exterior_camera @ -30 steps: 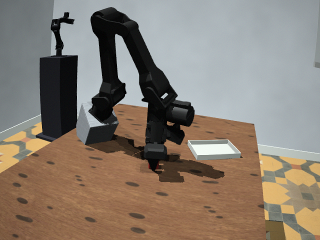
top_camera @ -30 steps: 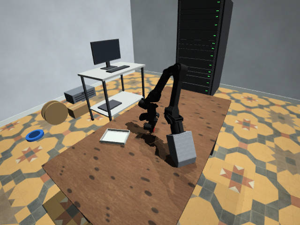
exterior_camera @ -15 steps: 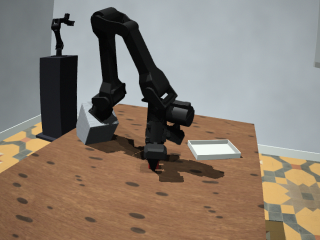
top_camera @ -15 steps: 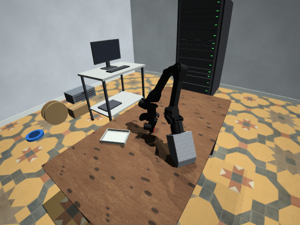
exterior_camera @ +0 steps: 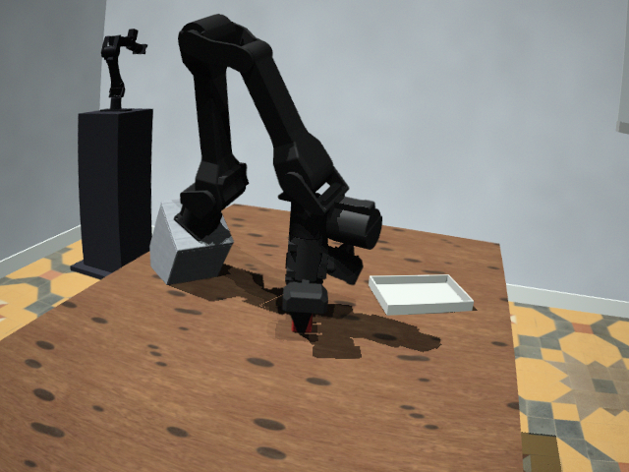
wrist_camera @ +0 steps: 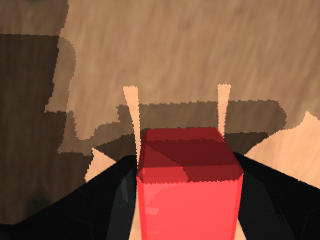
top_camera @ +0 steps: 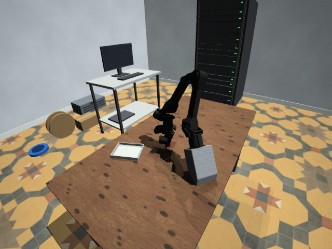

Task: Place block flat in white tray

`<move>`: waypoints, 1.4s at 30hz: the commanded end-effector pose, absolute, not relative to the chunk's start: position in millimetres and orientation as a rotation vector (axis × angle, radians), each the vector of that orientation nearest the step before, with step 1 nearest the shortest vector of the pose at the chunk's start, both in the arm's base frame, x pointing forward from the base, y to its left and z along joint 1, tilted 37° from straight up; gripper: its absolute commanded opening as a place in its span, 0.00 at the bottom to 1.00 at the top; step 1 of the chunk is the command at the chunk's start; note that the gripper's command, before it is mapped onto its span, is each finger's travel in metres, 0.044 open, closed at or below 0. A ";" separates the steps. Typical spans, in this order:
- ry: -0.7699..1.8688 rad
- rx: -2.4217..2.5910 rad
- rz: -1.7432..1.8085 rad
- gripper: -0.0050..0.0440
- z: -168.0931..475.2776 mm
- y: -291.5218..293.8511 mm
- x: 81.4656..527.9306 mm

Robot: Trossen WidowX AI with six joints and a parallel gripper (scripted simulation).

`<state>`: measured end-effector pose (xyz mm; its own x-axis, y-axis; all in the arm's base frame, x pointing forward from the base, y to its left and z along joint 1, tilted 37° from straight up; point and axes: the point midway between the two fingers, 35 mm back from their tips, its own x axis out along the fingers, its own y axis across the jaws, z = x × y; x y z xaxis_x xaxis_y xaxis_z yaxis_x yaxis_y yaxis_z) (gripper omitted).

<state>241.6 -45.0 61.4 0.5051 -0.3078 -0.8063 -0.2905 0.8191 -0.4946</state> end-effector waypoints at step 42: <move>1.050 -0.641 -0.009 0.10 67.0 -43.1 241.2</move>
<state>239.9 -44.5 61.0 0.5001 -0.3063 -0.8100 -0.2961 0.8185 -0.4923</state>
